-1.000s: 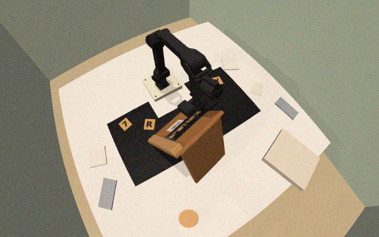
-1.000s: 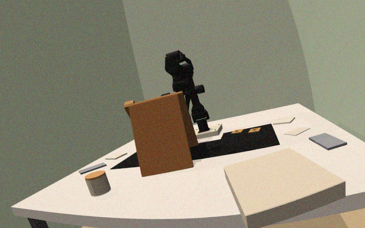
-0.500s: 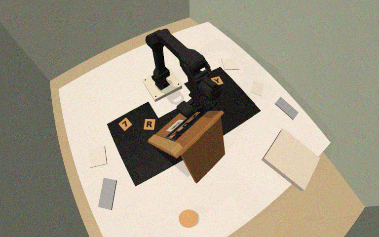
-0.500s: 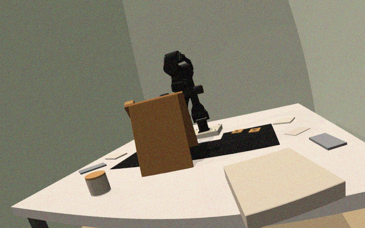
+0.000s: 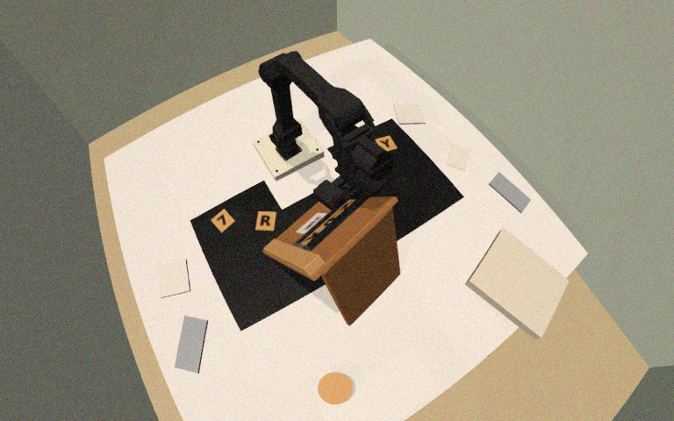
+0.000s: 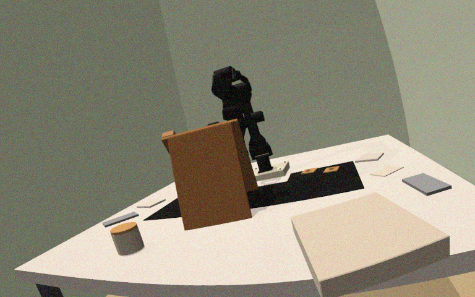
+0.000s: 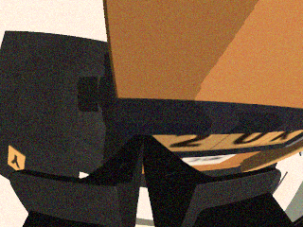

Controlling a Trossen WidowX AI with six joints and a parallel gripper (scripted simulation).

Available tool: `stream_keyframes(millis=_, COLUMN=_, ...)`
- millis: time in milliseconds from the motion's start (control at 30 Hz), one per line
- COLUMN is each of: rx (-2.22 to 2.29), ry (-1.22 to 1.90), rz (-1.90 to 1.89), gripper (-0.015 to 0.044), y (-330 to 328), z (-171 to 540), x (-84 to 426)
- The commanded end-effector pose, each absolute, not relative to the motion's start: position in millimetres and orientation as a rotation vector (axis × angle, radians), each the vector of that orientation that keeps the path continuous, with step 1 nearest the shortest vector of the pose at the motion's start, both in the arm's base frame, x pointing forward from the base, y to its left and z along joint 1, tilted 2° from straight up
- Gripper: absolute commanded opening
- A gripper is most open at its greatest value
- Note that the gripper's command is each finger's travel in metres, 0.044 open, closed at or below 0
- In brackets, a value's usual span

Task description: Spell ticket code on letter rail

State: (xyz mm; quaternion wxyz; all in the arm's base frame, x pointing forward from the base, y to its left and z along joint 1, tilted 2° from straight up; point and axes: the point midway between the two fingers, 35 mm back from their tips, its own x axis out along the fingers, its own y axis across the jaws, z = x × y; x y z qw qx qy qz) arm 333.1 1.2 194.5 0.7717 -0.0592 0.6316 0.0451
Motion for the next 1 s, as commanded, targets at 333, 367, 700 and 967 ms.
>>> stream_keyframes(millis=333, rx=-0.132, ry=1.37, rz=0.093, gripper=0.0, y=-0.9, z=206.2, x=317.4)
stream_keyframes(millis=367, rx=-0.132, ry=1.37, rz=0.093, gripper=0.0, y=-1.1, z=207.1, x=316.0)
stream_keyframes(millis=700, rx=-0.122, ry=1.36, rz=0.093, gripper=0.0026, y=-1.9, z=213.0, x=311.7)
stream_keyframes(millis=967, rx=-0.017, ry=1.168, rz=0.136, gripper=0.0236, y=-53.9, z=247.6, x=290.3)
